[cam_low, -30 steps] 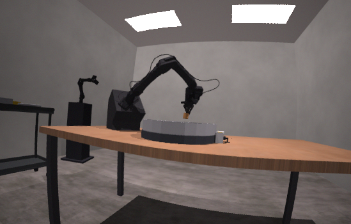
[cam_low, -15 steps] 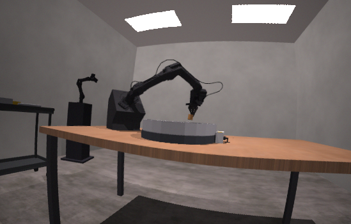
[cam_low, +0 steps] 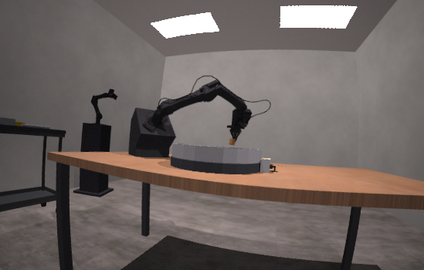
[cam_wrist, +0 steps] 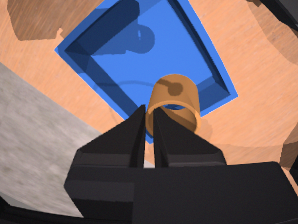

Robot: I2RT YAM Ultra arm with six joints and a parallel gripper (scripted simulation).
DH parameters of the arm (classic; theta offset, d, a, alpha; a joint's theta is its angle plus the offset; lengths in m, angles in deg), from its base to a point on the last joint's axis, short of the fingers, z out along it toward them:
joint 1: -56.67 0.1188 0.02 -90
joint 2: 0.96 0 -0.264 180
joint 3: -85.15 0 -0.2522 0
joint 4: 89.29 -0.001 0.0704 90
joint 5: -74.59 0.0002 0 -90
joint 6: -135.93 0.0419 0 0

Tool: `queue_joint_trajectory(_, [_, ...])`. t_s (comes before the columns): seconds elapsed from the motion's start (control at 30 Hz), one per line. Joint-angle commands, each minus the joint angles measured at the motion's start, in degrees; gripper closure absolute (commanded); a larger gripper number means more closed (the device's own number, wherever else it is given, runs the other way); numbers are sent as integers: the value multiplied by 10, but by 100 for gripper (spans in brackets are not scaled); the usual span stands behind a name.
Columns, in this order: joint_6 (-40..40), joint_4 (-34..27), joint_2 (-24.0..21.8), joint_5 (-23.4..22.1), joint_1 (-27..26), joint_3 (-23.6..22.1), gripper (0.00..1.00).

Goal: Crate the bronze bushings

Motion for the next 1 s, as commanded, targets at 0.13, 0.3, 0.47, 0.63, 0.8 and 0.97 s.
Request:
queue_joint_trajectory(0.13, [12, -40, 18, 10, 29, 59, 100])
queue_joint_trajectory(0.3, [15, -50, 22, 10, 30, 77, 100])
queue_joint_trajectory(0.47, [16, -53, 28, 10, 30, 84, 100])
queue_joint_trajectory(0.63, [17, -56, 26, 10, 30, 88, 100])
queue_joint_trajectory(0.8, [16, -56, 25, 10, 30, 88, 100])
queue_joint_trajectory(0.97, [16, -56, 25, 10, 30, 88, 100])
